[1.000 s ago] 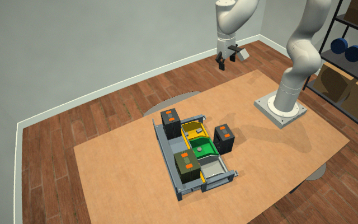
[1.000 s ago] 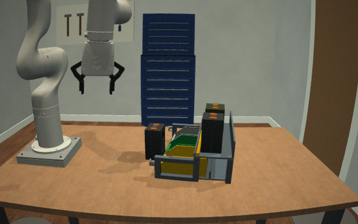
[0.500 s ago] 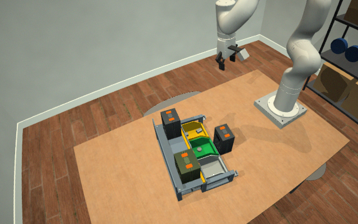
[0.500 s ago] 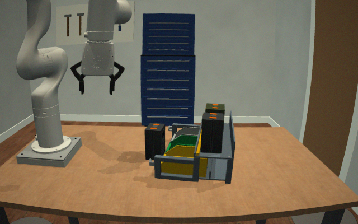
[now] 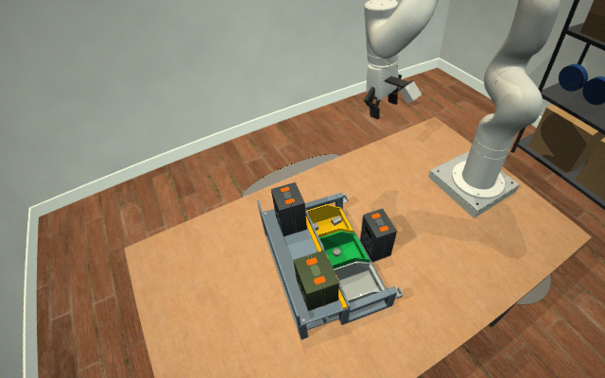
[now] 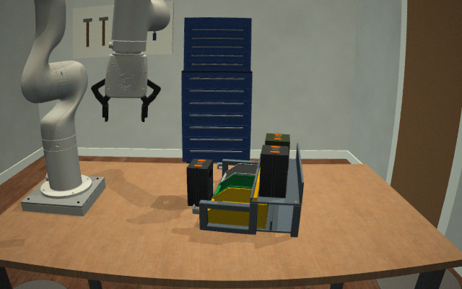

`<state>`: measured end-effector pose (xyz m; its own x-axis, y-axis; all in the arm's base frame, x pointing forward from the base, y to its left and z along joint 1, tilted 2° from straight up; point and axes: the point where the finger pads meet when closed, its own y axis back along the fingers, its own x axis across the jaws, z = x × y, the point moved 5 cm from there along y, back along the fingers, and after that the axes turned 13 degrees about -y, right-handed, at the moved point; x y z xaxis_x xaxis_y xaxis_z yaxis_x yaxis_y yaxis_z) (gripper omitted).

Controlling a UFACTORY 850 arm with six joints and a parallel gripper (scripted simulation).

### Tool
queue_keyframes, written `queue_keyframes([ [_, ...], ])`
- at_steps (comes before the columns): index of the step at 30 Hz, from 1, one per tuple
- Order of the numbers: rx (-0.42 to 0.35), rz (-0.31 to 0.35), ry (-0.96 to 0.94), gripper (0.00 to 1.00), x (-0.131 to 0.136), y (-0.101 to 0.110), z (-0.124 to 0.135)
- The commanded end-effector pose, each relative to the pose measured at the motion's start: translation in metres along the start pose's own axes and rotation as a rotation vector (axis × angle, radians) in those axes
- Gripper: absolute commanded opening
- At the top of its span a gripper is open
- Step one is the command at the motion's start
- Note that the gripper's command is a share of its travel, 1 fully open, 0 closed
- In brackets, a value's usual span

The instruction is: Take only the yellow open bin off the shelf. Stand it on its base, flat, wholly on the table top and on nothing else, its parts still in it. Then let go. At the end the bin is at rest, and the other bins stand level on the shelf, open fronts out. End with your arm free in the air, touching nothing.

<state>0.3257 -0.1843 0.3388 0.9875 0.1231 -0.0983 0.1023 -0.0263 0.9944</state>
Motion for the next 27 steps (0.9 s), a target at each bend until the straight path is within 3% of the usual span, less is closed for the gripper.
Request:
queue_keyframes([
  [1,-0.001,0.001,0.0,1.0,0.0,0.001,0.0],
  [6,-0.001,0.001,0.0,1.0,0.0,0.001,0.0],
  [11,-0.023,0.008,0.259,1.0,-0.004,0.022,-0.046],
  [23,-0.023,0.008,0.259,1.0,-0.004,0.022,-0.046],
  [27,-0.041,0.014,0.465,1.0,-0.008,0.039,-0.083],
])
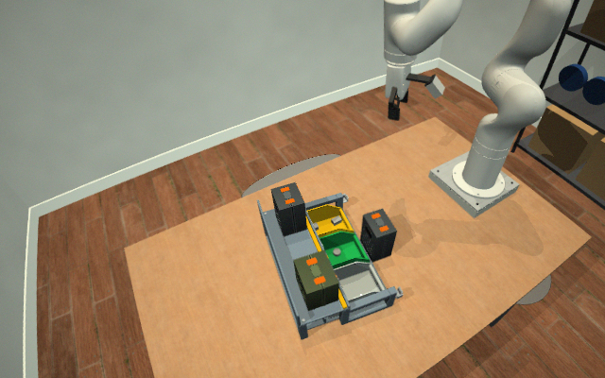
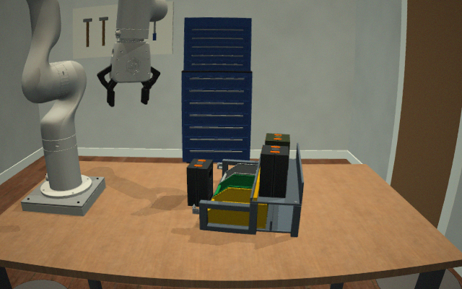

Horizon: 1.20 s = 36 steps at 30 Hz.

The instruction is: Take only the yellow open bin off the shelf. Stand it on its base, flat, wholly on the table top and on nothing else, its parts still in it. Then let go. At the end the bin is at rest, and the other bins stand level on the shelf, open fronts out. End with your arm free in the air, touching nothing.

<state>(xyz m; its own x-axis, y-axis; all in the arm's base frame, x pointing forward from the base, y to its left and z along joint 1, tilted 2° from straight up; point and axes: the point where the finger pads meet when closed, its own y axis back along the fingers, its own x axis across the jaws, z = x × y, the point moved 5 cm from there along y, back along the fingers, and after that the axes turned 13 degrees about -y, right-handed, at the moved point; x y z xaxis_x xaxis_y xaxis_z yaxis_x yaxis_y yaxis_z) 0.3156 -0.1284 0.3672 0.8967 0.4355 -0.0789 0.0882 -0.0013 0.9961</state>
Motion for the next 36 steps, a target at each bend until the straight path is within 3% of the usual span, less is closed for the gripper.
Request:
queue_keyframes([
  [1,-0.018,0.008,0.19,1.0,0.008,0.018,-0.033],
  [13,-0.018,0.008,0.19,1.0,0.008,0.018,-0.033],
  [18,-0.041,0.015,0.448,1.0,0.018,0.04,-0.077],
  [30,-0.041,0.015,0.448,1.0,0.018,0.04,-0.077],
  [36,-0.063,0.022,0.706,1.0,0.028,0.062,-0.121],
])
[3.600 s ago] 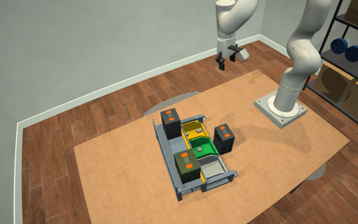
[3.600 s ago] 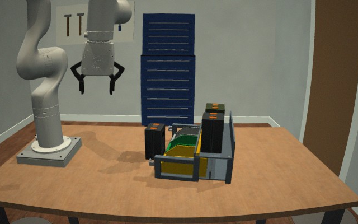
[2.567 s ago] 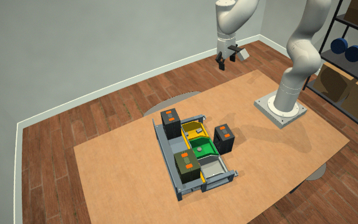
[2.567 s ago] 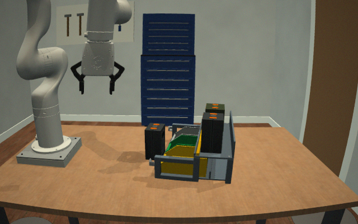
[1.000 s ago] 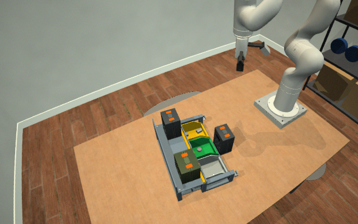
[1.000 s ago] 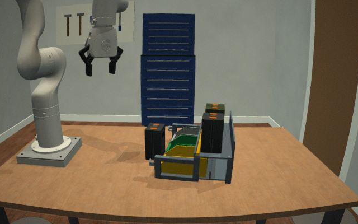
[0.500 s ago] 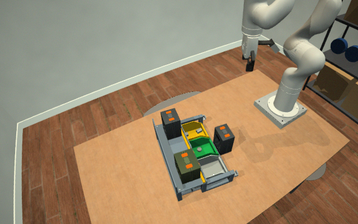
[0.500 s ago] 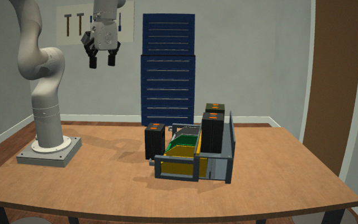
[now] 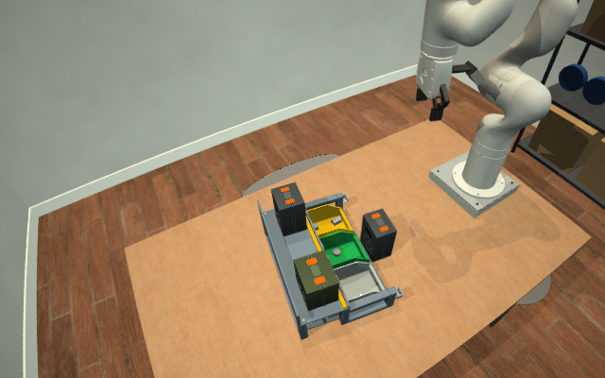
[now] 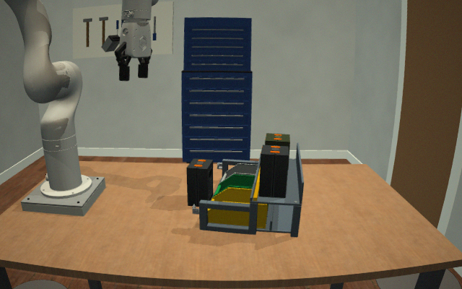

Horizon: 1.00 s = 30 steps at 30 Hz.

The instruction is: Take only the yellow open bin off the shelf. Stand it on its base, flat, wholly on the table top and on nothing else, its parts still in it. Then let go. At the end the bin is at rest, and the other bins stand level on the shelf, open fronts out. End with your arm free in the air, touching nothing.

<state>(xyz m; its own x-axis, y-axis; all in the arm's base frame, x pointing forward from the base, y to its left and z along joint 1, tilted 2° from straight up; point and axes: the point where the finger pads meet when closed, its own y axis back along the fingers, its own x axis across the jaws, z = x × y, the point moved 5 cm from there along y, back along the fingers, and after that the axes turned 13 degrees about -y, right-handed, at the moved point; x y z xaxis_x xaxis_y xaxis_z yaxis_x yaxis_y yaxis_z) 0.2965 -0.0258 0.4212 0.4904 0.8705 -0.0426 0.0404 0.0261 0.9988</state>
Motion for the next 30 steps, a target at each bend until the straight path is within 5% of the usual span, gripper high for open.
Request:
queue_keyframes([
  [1,-0.01,0.005,0.101,1.0,0.014,0.011,-0.011],
  [11,-0.01,0.005,0.101,1.0,0.014,0.011,-0.011],
  [16,-0.033,0.012,0.359,1.0,0.05,0.037,-0.043],
  [30,-0.033,0.012,0.36,1.0,0.054,0.04,-0.046],
])
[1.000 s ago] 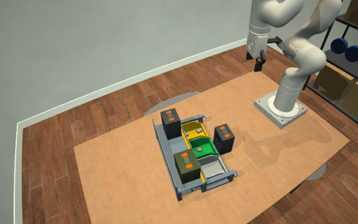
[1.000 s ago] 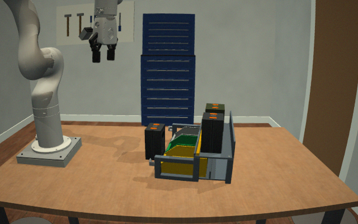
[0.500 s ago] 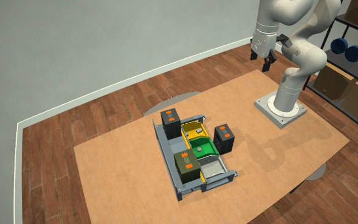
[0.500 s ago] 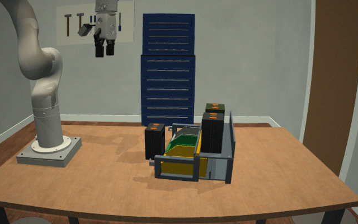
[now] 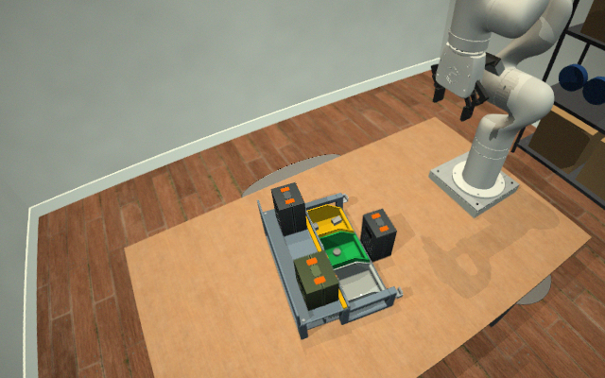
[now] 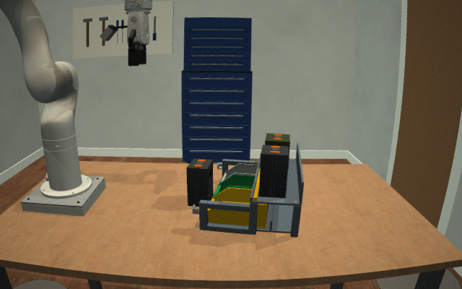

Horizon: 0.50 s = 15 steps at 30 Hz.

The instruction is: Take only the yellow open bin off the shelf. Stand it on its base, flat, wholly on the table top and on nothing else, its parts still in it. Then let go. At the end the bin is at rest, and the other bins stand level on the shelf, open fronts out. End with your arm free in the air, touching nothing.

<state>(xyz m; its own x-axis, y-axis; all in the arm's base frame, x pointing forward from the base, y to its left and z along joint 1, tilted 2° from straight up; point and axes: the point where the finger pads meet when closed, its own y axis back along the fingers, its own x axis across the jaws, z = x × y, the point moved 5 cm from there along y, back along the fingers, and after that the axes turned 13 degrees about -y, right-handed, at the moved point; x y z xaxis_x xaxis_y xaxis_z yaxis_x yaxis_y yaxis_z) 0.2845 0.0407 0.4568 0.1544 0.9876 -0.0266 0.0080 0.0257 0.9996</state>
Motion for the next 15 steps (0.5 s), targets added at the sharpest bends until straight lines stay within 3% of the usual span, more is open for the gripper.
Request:
queue_keyframes([
  [1,-0.002,0.001,0.003,1.0,0.0067,0.0047,-0.0018],
  [15,-0.002,0.001,0.005,1.0,0.0116,0.0076,-0.0034],
])
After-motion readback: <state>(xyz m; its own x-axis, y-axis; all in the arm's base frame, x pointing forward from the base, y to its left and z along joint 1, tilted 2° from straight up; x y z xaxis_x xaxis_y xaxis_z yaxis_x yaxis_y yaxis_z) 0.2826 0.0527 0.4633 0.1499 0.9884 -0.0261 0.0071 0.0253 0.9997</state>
